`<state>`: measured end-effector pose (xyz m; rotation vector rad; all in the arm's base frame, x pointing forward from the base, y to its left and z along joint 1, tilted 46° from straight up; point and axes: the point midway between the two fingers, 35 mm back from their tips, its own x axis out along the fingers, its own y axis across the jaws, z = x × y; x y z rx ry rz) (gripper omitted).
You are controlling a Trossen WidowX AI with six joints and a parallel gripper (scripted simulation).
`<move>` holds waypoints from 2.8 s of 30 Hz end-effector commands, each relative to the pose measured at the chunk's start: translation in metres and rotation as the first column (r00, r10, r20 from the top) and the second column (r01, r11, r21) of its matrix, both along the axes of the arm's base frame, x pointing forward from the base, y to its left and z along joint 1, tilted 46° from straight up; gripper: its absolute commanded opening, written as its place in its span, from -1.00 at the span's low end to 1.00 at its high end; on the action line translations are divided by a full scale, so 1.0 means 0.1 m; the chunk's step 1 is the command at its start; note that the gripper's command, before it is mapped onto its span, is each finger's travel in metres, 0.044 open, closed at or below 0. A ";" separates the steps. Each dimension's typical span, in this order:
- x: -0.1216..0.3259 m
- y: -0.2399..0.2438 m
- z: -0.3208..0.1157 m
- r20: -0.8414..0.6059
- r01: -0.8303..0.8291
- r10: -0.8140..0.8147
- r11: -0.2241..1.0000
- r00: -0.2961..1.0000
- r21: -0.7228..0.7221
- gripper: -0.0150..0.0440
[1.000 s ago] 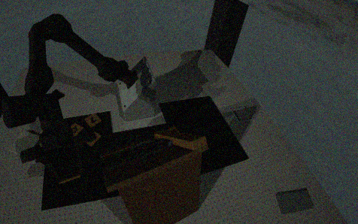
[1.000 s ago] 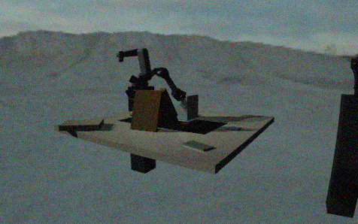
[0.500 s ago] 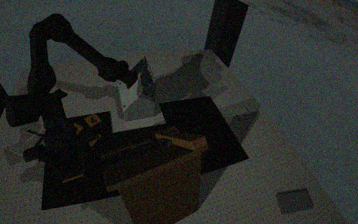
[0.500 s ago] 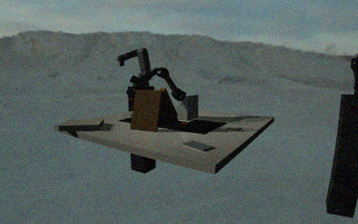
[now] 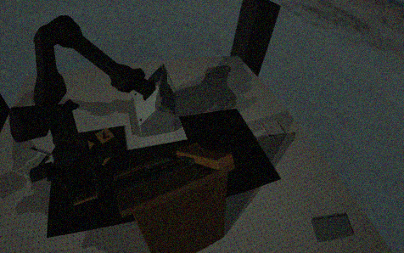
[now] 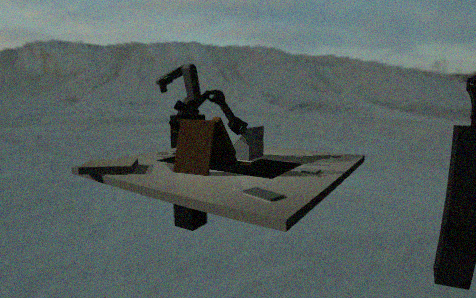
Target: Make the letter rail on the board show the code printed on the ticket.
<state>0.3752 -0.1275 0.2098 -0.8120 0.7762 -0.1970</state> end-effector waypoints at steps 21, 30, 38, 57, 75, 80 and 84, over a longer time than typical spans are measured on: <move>-0.03 0.08 -0.13 -0.009 0.004 -0.004 1.000 1.000 0.003 -0.49; -0.04 0.11 -0.16 -0.009 0.004 -0.004 1.000 1.000 0.003 -0.49; -0.04 0.14 -0.19 -0.009 0.004 -0.004 1.000 1.000 0.003 -0.49; -0.05 0.20 -0.26 -0.009 0.004 -0.004 1.000 1.000 0.004 -0.49; -0.07 0.27 -0.33 -0.010 0.004 -0.004 1.000 1.000 0.004 -0.49; -0.07 0.28 -0.35 -0.010 0.004 -0.004 1.000 1.000 0.004 -0.49; -0.07 0.30 -0.36 -0.010 0.004 -0.004 1.000 1.000 0.005 -0.49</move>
